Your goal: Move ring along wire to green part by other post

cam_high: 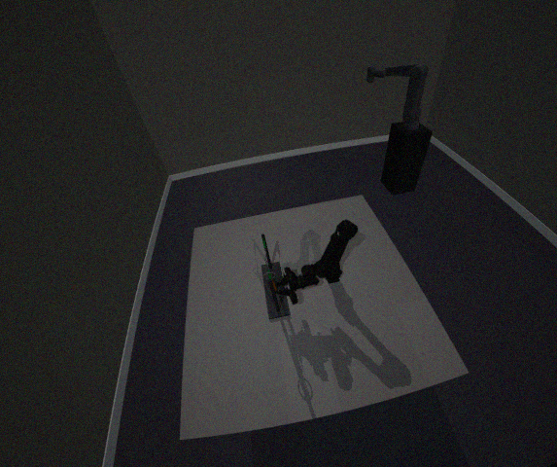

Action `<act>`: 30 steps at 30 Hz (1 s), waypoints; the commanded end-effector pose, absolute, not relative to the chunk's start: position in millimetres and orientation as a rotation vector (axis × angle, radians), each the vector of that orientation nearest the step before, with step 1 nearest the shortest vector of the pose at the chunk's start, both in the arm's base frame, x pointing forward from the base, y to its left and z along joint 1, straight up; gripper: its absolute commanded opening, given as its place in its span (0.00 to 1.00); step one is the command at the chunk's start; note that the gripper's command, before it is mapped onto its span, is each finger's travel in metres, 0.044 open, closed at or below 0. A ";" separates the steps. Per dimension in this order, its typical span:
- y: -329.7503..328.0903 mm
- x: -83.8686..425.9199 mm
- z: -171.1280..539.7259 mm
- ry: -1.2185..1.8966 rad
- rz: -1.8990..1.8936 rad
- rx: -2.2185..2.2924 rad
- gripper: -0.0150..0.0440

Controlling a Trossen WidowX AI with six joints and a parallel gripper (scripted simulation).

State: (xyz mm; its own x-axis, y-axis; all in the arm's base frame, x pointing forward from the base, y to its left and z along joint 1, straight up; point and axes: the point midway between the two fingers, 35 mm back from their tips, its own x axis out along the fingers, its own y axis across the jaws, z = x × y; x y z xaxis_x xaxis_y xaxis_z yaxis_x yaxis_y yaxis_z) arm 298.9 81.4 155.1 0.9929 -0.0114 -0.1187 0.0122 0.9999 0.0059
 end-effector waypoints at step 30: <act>78.9 268.9 151.7 0.131 -0.016 0.011 0.53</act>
